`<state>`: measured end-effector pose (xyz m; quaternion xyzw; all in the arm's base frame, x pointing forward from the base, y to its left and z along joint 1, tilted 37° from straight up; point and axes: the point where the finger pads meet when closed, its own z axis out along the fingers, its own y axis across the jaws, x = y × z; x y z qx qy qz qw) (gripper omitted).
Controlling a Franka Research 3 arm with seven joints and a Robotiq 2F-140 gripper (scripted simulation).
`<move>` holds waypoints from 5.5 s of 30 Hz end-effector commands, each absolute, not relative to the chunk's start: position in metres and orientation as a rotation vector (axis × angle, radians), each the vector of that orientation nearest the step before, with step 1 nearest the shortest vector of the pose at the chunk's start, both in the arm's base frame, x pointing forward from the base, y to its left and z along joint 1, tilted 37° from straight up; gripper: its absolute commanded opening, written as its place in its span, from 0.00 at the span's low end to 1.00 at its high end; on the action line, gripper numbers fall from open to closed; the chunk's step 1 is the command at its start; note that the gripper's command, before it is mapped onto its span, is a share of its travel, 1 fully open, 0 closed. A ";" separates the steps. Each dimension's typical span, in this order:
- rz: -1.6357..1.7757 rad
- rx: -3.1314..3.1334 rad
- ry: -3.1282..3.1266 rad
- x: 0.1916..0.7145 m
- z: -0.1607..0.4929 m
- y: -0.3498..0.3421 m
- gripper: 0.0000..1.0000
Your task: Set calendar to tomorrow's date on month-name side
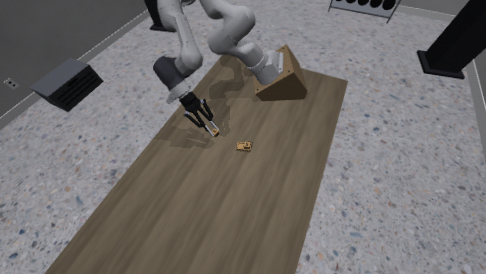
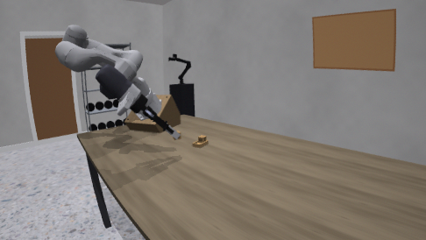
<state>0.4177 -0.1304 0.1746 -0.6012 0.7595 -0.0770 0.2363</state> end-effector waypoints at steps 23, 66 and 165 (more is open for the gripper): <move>-0.217 -1.688 2.060 0.419 0.164 -0.137 0.16; -0.217 -1.688 2.060 0.430 0.123 -0.166 0.16; -0.217 -1.688 2.060 0.432 0.119 -0.170 0.16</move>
